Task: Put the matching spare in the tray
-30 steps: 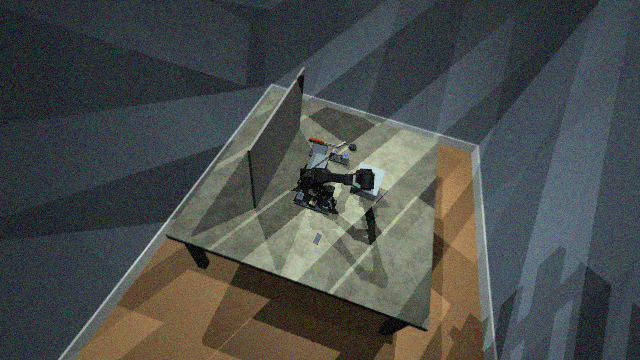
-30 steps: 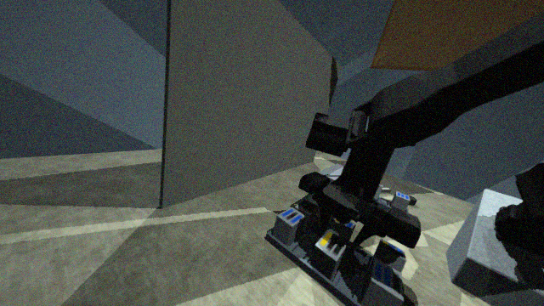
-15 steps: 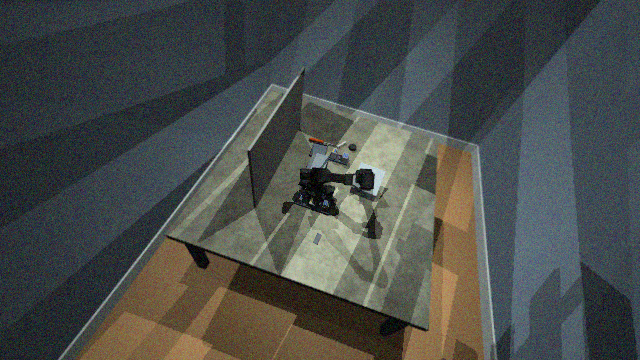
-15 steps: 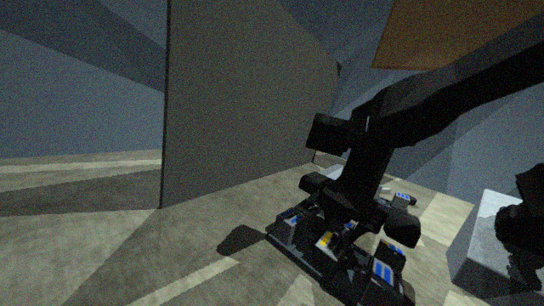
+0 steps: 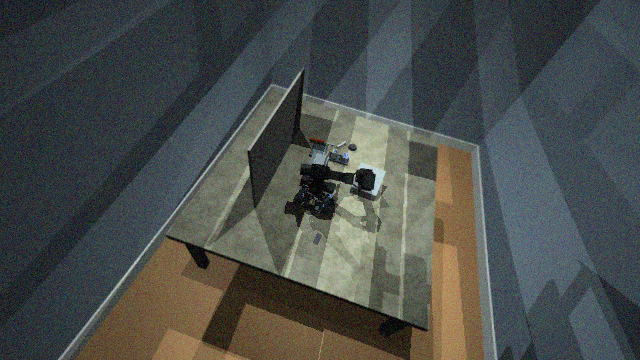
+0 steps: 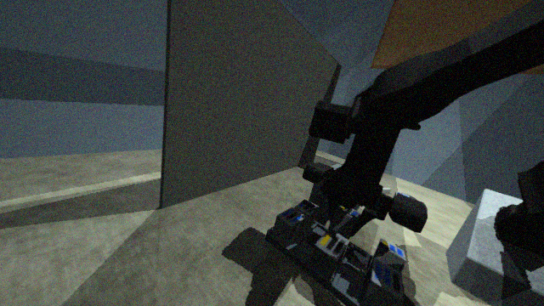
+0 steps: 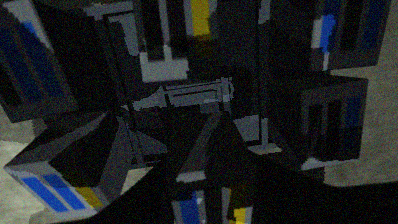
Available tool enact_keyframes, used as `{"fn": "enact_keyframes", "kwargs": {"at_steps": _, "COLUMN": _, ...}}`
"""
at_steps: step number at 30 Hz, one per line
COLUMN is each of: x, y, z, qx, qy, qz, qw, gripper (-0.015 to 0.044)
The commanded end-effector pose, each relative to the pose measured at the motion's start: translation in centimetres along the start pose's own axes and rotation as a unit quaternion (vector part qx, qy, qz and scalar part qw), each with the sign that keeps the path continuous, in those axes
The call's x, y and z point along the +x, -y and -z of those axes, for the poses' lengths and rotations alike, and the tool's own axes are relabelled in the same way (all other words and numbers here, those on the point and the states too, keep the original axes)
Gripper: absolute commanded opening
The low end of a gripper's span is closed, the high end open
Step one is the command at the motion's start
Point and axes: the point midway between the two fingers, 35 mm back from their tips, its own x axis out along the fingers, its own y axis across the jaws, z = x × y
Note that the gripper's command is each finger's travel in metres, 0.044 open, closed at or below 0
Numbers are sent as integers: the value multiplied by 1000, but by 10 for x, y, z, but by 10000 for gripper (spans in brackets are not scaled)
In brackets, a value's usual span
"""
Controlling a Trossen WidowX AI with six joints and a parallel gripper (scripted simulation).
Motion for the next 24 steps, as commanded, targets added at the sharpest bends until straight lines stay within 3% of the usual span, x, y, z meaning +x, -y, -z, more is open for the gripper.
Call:
{"fn": "enact_keyframes", "kwargs": {"at_steps": 1, "x": -25, "y": 3, "z": -2, "qx": -5, "qy": 2, "qz": 8, "qw": 1000, "gripper": 0}}
{"fn": "enact_keyframes", "kwargs": {"at_steps": 7, "x": -56, "y": -1, "z": -3, "qx": -4, "qy": 3, "qz": 7, "qw": 1000, "gripper": 0}}
{"fn": "enact_keyframes", "kwargs": {"at_steps": 18, "x": -55, "y": -2, "z": -1, "qx": 0, "qy": 0, "qz": 4, "qw": 1000, "gripper": 0}}
{"fn": "enact_keyframes", "kwargs": {"at_steps": 24, "x": -79, "y": 2, "z": -4, "qx": 1, "qy": -1, "qz": 7, "qw": 1000, "gripper": 0}}
